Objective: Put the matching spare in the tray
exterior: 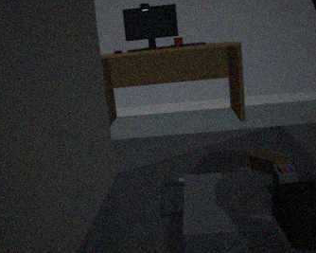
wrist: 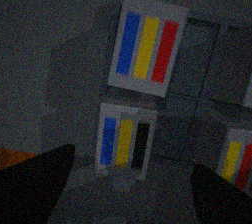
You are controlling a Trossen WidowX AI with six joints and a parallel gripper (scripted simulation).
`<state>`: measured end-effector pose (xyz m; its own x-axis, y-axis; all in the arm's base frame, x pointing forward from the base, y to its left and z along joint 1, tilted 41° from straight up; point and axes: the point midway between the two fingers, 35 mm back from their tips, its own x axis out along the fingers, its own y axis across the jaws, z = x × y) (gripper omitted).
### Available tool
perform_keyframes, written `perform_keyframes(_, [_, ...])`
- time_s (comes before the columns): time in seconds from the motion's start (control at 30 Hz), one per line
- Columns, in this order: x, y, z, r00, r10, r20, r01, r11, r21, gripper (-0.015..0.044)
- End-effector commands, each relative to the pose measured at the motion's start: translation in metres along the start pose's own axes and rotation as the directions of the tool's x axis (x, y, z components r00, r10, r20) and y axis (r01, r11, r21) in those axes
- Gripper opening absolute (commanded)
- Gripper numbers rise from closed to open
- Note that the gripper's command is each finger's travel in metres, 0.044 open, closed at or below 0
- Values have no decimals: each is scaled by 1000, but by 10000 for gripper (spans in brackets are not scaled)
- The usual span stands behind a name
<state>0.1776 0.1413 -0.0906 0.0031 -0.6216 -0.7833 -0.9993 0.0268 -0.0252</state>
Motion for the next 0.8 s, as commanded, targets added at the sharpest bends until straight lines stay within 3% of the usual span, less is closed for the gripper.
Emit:
perform_keyframes(0.0, [10,2,-2,1000,5,-15,-5,1000,-9,300])
perform_keyframes(0.77, [48,4,-4,1000,4,-17,-5,1000,-8,300])
